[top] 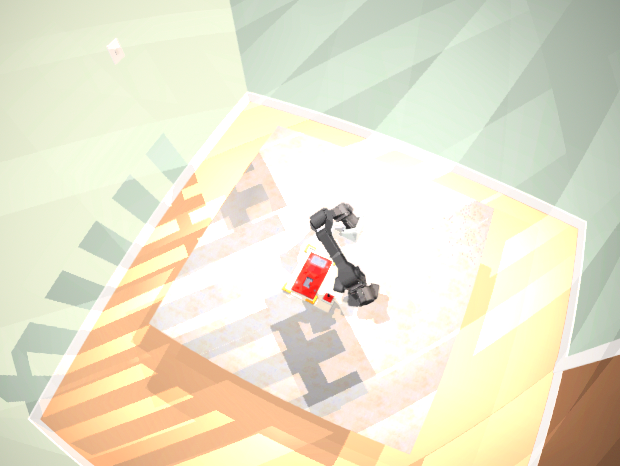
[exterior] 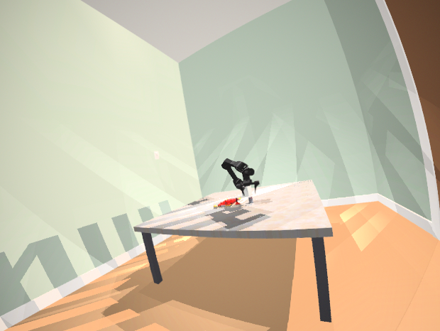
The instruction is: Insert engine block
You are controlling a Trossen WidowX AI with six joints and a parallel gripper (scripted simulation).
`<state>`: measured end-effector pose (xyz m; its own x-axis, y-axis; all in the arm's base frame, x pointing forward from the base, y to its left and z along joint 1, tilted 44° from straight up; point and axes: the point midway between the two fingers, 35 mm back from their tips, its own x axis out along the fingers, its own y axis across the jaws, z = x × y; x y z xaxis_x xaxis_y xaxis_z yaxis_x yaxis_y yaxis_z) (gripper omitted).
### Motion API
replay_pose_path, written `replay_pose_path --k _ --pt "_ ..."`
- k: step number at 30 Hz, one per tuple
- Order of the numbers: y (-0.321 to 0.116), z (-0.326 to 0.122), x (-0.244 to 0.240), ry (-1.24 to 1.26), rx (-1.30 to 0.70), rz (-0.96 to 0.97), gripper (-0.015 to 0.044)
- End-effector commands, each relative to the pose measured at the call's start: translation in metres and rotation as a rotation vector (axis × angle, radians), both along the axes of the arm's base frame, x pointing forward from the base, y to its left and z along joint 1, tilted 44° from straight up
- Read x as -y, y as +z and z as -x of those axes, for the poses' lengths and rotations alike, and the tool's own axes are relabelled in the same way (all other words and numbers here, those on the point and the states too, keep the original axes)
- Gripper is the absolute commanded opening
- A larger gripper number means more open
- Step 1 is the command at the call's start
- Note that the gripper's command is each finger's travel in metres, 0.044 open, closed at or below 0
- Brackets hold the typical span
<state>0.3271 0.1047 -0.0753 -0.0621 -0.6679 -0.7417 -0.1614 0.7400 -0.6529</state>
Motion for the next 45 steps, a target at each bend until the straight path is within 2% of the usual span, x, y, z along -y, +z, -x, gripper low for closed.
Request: replay_pose_path --k 1,33,45 --pt "-0.005 0.002 0.005 0.009 -0.006 0.006 0.0440" --pt "-0.040 0.005 0.038 0.009 -0.005 0.009 0.0440" --pt "-0.040 0.005 0.038 0.009 -0.005 0.009 0.0125"
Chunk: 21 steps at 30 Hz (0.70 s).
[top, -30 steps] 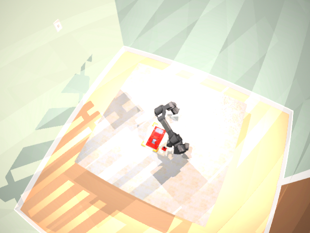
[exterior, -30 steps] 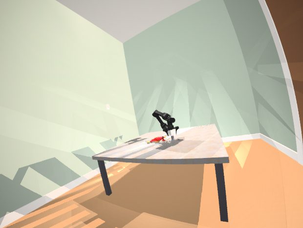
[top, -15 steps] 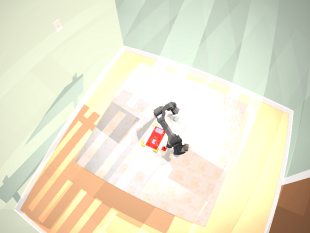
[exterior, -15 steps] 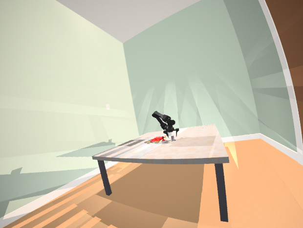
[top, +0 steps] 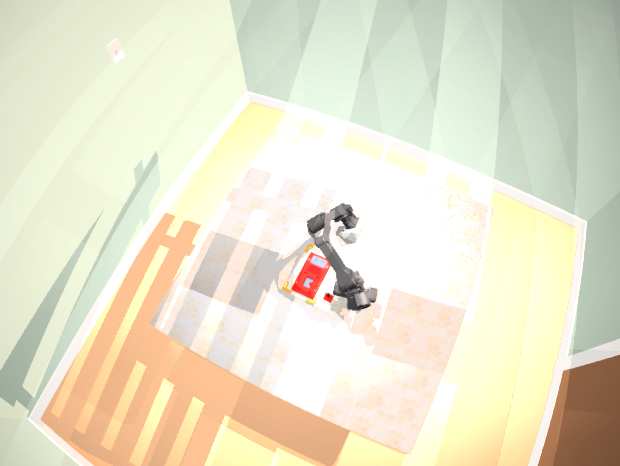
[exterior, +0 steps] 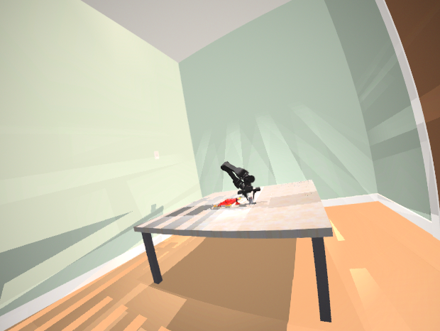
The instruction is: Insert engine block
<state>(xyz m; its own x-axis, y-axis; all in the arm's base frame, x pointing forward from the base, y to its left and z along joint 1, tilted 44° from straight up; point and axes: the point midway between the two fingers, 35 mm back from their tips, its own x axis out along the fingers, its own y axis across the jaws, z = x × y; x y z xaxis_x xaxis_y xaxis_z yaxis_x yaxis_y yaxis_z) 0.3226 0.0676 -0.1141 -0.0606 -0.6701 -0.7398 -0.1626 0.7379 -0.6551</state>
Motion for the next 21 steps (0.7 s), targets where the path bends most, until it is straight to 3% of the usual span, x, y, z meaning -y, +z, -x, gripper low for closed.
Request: replay_pose_path --k 1,6,10,21 --pt "-0.001 0.001 0.001 0.007 -0.006 0.006 0.0118" --pt "-0.001 0.001 0.001 0.007 -0.006 0.006 0.0085" --pt "0.002 0.000 -0.002 0.007 -0.006 0.005 0.0000" --pt "0.026 -0.007 -0.025 0.008 -0.006 0.002 0.0000"
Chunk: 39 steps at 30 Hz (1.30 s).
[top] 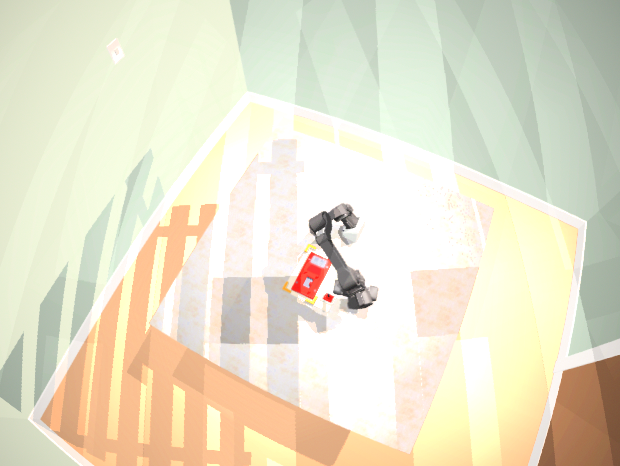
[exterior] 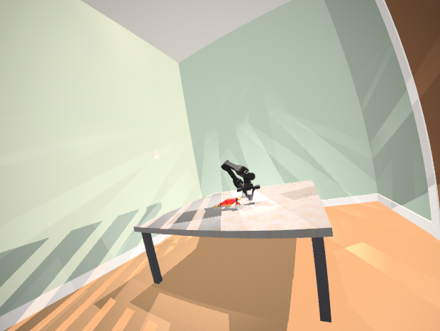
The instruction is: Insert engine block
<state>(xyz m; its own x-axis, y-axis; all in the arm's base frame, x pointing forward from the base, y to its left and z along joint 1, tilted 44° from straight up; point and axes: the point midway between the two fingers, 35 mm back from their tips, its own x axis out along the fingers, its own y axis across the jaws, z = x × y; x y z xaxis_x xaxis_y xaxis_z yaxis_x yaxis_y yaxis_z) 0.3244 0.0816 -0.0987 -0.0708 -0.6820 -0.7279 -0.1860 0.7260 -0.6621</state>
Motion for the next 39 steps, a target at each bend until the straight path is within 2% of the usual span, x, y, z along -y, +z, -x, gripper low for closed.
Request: replay_pose_path --k 1,30,39 --pt "0.013 -0.006 -0.013 -0.003 0.018 -0.014 0.0000" --pt "0.087 -0.007 -0.069 -0.003 0.016 -0.014 0.0000" --pt "0.082 -0.006 -0.065 -0.003 0.016 -0.014 0.0000"
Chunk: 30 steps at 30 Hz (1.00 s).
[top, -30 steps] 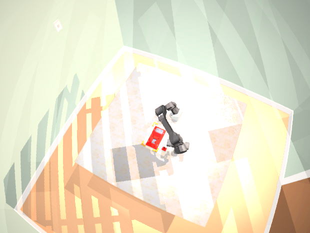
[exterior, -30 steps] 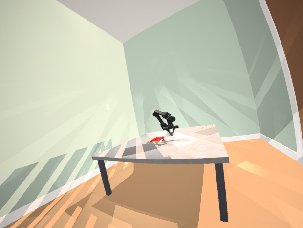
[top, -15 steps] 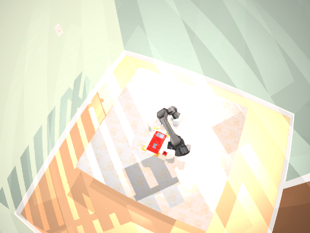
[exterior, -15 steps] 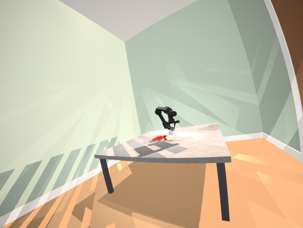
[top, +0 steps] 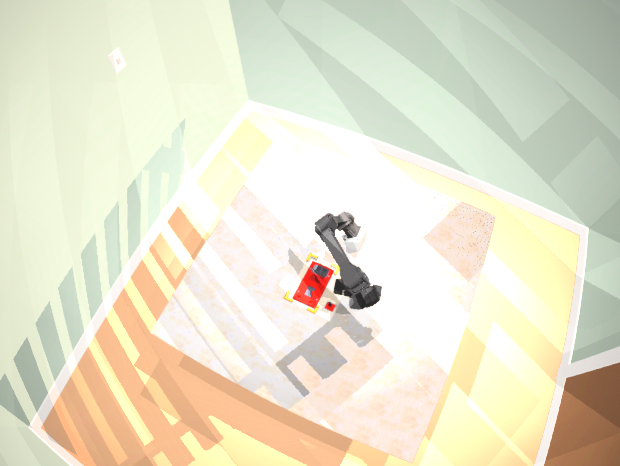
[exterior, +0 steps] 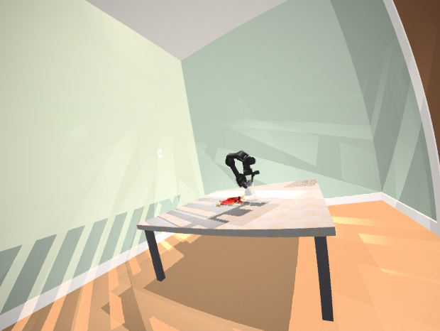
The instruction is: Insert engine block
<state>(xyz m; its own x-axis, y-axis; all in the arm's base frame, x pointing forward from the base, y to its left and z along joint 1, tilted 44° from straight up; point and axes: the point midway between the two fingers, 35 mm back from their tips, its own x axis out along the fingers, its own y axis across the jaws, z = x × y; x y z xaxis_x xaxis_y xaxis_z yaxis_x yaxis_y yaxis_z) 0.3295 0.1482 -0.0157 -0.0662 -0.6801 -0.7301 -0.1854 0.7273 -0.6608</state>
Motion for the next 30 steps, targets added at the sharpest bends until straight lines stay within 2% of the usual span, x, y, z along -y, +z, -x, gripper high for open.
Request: replay_pose_path --k 1,14,30 --pt "-0.005 0.000 0.005 -0.006 0.012 -0.011 0.0000" --pt "-0.013 0.003 0.010 0.041 0.063 -0.024 0.0000" --pt "-0.020 0.017 0.013 0.374 0.417 -0.121 0.0000"
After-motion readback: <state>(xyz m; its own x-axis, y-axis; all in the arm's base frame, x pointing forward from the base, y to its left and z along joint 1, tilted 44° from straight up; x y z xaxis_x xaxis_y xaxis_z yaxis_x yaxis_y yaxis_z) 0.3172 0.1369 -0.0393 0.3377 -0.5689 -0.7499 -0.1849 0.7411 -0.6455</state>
